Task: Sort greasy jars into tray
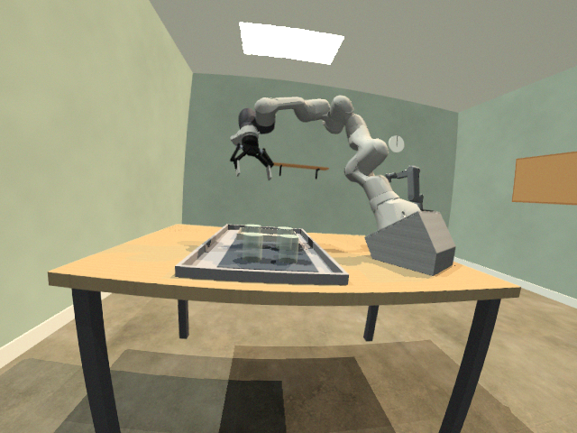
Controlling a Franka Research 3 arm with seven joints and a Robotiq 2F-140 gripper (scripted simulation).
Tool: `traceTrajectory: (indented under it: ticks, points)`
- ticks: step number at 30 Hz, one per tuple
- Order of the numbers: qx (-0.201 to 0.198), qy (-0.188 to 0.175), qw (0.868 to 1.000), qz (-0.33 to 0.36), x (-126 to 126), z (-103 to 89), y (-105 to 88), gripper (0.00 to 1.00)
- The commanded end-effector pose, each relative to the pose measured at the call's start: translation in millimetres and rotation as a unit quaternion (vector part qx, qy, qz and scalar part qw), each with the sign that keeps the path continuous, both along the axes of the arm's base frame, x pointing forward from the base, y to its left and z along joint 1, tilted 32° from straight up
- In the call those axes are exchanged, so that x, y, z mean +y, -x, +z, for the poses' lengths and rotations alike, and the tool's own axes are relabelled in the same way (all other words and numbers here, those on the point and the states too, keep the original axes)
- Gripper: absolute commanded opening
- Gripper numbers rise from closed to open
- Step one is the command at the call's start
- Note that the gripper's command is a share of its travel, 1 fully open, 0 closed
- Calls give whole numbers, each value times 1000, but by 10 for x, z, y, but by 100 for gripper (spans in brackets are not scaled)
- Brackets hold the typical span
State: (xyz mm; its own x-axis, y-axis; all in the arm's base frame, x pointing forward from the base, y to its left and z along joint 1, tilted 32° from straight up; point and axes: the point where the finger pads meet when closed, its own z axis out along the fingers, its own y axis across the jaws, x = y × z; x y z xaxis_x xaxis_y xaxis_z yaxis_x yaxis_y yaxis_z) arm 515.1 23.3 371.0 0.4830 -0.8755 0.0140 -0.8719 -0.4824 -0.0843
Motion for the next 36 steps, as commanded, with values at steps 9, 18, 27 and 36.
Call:
traceTrajectory:
  ticks: [9,18,27,36]
  points:
    - [-24,-3,997,-78,57,-97,28,100]
    - [-34,-5,993,-113,111,-216,110,100]
    - [-46,-6,987,-154,163,-328,175,100]
    - [-56,-7,981,-188,211,-439,244,100]
